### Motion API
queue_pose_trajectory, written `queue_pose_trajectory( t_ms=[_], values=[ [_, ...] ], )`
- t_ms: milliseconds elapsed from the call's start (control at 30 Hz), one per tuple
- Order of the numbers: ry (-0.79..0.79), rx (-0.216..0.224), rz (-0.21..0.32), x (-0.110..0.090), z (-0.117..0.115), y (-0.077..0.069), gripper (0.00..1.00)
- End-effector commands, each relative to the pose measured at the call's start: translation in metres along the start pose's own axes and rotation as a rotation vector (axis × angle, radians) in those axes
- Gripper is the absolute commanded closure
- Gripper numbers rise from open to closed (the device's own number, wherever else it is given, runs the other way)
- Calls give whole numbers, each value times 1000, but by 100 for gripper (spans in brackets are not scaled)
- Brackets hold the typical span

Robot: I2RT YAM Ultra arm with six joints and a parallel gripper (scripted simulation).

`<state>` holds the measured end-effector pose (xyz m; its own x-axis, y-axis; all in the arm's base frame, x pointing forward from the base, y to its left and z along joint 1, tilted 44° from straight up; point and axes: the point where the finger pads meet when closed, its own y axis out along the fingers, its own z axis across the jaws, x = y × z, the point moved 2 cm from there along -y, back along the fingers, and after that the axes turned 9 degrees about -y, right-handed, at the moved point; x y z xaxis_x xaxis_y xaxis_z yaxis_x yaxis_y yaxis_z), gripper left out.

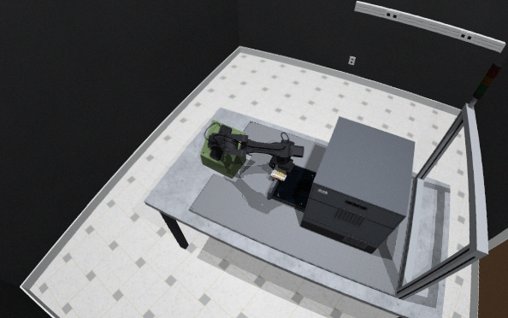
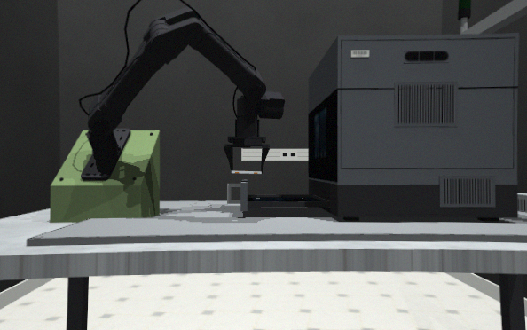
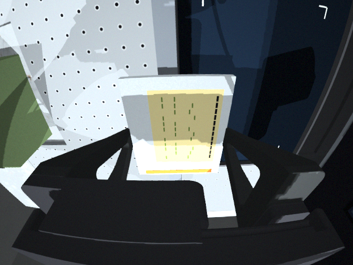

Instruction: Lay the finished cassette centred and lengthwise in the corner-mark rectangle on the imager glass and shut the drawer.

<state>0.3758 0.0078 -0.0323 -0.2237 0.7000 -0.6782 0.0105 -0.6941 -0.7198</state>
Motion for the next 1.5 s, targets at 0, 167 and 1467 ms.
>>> queue_pose_trajectory(
  t_ms=[0,167,1467],
  values=[
    [-66,-5,-9,12,2,-7,100],
    [-52,-20,-12,8,0,-12,100],
    [-55,-17,-11,10,-16,-9,100]
  ],
)
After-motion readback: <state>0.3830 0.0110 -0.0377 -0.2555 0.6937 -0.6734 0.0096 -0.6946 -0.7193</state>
